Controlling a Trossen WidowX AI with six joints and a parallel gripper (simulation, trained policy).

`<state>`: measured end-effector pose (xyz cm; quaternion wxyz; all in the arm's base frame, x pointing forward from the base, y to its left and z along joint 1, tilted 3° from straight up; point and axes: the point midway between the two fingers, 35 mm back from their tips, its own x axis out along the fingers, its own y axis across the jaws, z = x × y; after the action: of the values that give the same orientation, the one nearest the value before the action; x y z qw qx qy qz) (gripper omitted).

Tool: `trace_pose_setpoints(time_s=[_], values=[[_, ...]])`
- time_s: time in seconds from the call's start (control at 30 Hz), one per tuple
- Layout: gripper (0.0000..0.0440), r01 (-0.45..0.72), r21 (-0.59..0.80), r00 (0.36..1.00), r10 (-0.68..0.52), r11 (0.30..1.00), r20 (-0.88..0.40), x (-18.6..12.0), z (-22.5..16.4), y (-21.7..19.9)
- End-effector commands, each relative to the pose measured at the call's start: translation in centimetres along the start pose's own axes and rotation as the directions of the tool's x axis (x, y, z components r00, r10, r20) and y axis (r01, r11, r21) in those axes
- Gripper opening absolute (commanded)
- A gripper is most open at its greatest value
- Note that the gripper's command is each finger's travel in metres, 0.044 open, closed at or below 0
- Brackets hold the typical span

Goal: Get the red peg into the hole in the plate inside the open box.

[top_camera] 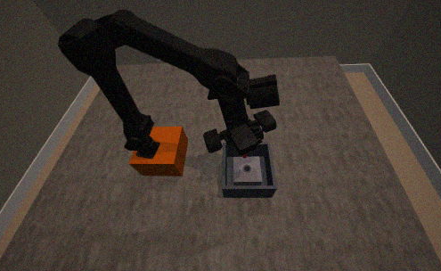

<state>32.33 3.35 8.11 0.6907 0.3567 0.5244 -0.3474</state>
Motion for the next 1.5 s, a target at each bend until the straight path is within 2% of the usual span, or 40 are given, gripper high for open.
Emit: trace_pose_setpoints(time_s=[0.0, 0.3, 0.47, 0.63, 0.73, 1.1, 1.47], values=[[0.0013, 0.011, 0.008, 1.000, -0.011, 1.000, -0.017, 0.9, 0.7, 0.1], [0.0023, 0.051, 0.011, 0.997, -0.050, 0.999, -0.059, 3.9, 1.3, 0.0], [0.0136, 0.079, -0.014, 0.994, -0.080, 0.997, -0.074, 5.8, 1.4, -0.3], [0.0161, 0.091, -0.020, 0.993, -0.093, 0.996, -0.077, 6.8, 2.0, 0.0], [0.0229, 0.082, -0.019, 0.994, -0.084, 0.996, -0.073, 7.2, 2.8, 0.6], [0.0431, 0.052, -0.015, 0.998, -0.052, 0.999, -0.036, 8.2, 5.9, 2.3], [0.0440, -0.032, 0.044, 0.997, 0.029, 0.999, 0.075, 7.7, 11.1, 3.7]])
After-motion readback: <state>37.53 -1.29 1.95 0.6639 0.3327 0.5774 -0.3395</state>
